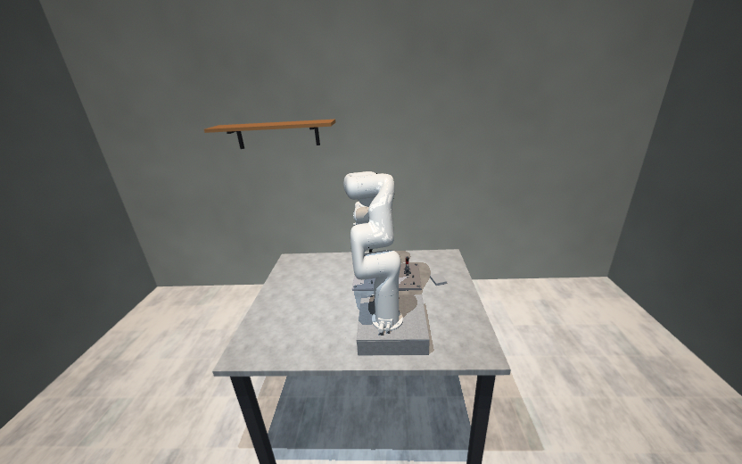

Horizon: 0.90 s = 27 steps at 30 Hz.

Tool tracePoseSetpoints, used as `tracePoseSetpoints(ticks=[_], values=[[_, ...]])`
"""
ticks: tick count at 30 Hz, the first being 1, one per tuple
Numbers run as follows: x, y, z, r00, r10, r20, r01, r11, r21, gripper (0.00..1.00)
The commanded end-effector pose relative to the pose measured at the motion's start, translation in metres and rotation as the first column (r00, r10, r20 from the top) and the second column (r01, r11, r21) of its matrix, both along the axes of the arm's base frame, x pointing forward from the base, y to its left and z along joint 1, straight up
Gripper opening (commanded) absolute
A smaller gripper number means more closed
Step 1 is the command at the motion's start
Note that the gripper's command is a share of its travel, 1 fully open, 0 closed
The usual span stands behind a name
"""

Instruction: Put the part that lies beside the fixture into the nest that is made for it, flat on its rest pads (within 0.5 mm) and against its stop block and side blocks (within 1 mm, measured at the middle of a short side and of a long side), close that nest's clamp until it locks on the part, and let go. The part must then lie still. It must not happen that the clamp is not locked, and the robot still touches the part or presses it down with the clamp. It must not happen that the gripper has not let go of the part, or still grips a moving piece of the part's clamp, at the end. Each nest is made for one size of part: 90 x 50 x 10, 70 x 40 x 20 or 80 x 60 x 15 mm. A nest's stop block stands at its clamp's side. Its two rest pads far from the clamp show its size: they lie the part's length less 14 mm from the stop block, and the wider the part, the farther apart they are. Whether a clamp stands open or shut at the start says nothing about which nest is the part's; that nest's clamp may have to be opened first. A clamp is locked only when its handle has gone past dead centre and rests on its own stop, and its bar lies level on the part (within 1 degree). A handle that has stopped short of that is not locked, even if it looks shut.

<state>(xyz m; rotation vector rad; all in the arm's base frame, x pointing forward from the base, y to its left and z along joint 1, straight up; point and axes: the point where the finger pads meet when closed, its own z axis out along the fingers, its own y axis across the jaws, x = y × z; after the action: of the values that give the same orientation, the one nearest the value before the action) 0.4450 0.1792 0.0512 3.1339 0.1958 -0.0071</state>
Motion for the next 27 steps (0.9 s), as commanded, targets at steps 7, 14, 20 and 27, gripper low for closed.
tracePoseSetpoints(ticks=[7,14,20,27], values=[[0.0007,0.0003,0.0147,1.000,0.000,0.002,0.000,1.000,0.001,0.47],[0.0007,0.0003,0.0147,1.000,0.000,0.002,0.000,1.000,0.001,0.47],[0.0007,0.0003,0.0147,1.000,0.000,0.002,0.000,1.000,0.001,0.47],[0.0007,0.0003,0.0192,1.000,0.000,0.002,0.000,1.000,0.001,1.00]])
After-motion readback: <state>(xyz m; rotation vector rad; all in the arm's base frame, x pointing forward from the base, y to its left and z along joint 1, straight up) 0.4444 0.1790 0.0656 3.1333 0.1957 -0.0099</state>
